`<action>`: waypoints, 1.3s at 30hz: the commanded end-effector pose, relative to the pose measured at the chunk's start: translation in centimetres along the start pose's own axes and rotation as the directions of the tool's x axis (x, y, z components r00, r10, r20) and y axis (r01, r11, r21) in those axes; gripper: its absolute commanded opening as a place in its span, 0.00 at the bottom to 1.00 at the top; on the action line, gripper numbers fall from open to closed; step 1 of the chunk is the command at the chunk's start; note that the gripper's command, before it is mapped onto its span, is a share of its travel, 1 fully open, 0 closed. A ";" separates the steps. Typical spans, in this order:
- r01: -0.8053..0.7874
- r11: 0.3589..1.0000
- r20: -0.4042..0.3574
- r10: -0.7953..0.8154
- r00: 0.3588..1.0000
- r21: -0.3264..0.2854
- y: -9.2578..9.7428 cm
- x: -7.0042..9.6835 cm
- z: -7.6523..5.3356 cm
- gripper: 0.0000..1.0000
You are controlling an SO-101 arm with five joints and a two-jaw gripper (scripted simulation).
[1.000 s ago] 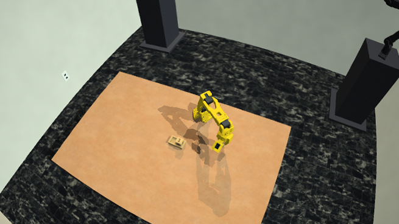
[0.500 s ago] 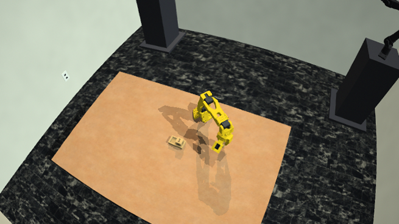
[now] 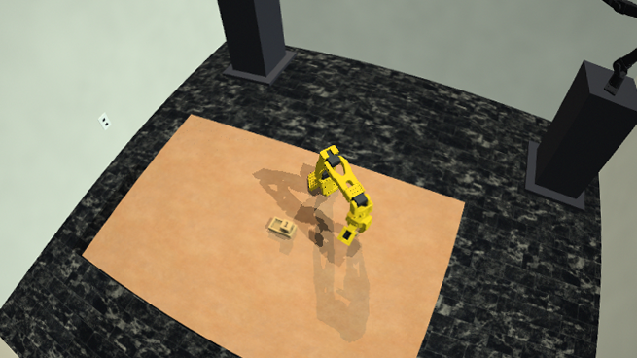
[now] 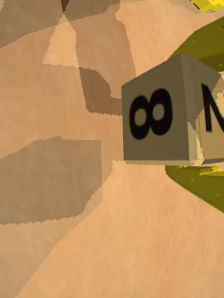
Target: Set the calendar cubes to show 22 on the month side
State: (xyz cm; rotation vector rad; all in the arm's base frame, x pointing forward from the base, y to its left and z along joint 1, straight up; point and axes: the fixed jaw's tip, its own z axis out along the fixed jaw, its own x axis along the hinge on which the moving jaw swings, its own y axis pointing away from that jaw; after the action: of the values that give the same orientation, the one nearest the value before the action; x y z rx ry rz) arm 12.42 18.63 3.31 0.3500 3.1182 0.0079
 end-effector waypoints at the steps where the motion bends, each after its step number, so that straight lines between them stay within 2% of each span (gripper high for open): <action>1: -0.001 1.000 0.009 0.001 1.000 -0.027 0.4 0.0 -0.2 0.00; 39: -0.001 1.000 0.009 0.001 1.000 -0.027 0.4 0.0 1.2 0.00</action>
State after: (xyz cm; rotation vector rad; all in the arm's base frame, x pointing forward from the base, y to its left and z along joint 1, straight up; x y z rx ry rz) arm 12.44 18.65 1.80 0.3500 3.1179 0.0087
